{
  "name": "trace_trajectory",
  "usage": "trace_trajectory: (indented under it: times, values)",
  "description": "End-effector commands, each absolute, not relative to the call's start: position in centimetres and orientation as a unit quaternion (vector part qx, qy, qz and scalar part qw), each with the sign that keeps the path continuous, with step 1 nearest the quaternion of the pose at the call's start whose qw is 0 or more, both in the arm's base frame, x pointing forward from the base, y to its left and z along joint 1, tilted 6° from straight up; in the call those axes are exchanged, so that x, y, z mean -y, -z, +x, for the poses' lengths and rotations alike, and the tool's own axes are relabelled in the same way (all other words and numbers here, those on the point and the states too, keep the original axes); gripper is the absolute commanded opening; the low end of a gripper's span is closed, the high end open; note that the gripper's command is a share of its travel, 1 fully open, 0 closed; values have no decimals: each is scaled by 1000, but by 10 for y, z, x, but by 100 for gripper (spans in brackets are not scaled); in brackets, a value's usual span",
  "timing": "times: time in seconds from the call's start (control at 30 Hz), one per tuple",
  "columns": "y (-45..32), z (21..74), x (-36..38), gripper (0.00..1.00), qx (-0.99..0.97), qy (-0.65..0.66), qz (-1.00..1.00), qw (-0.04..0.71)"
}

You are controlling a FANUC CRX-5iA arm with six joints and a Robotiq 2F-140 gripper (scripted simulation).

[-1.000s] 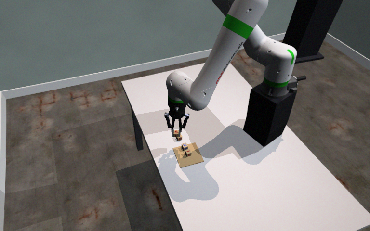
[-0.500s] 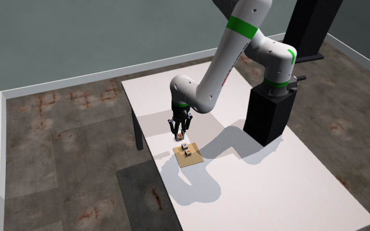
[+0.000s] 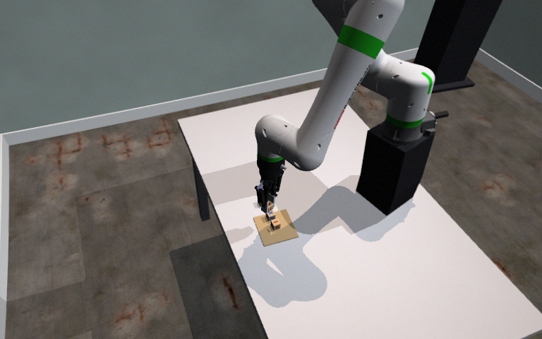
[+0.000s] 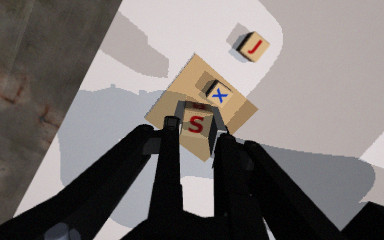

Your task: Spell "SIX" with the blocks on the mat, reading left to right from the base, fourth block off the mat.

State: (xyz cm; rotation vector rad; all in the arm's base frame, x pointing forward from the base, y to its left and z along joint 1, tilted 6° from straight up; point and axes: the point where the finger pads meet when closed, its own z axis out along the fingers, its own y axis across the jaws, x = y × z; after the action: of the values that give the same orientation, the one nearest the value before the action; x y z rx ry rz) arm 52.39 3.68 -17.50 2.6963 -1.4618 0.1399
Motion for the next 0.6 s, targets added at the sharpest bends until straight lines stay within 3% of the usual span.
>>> trace_trajectory:
  times: [0.0,0.57]
  values:
    - [176,520,-45,16,414,-38,909,36]
    - [178,505,-74,16,181,-29,982,44]
